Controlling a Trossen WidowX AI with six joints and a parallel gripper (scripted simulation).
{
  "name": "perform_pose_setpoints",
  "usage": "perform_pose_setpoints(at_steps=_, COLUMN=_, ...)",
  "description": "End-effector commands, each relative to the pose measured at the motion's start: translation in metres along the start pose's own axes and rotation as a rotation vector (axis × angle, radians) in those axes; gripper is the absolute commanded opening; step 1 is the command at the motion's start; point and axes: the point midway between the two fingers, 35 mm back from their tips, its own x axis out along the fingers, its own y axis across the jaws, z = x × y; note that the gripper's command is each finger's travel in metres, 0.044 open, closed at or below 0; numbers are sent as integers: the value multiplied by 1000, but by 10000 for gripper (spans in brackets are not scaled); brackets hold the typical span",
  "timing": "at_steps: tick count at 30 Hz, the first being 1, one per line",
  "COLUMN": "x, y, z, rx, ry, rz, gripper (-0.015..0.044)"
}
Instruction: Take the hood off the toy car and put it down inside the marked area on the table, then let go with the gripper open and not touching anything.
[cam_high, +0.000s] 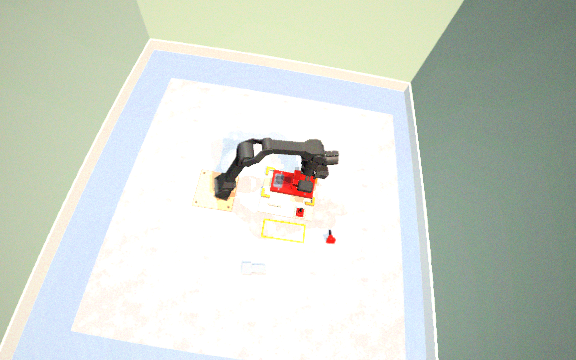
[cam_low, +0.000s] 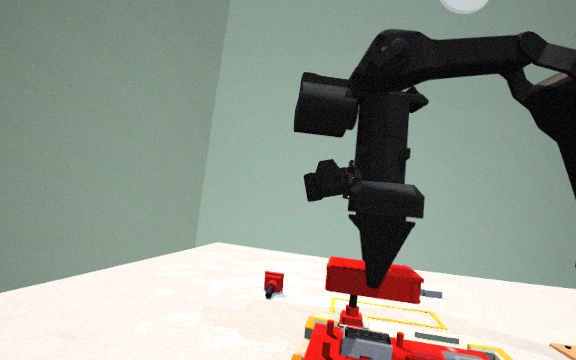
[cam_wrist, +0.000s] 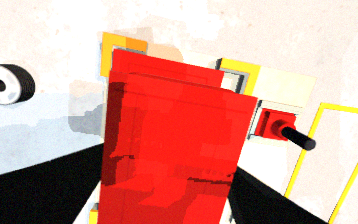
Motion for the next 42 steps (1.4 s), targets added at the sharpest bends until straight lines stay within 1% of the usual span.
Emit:
perform_pose_setpoints(at_steps=1, x=-1, y=-15, z=2, rx=2, ry=-4, rz=2, gripper=0)
perform_pose_setpoints(at_steps=21, x=-4, y=-94, z=-2, rx=3, ry=-4, rz=-5, gripper=0)
perform_pose_setpoints(at_steps=42, x=-7, y=-170, z=-23, rx=5, ry=-3, rz=-13, gripper=0)
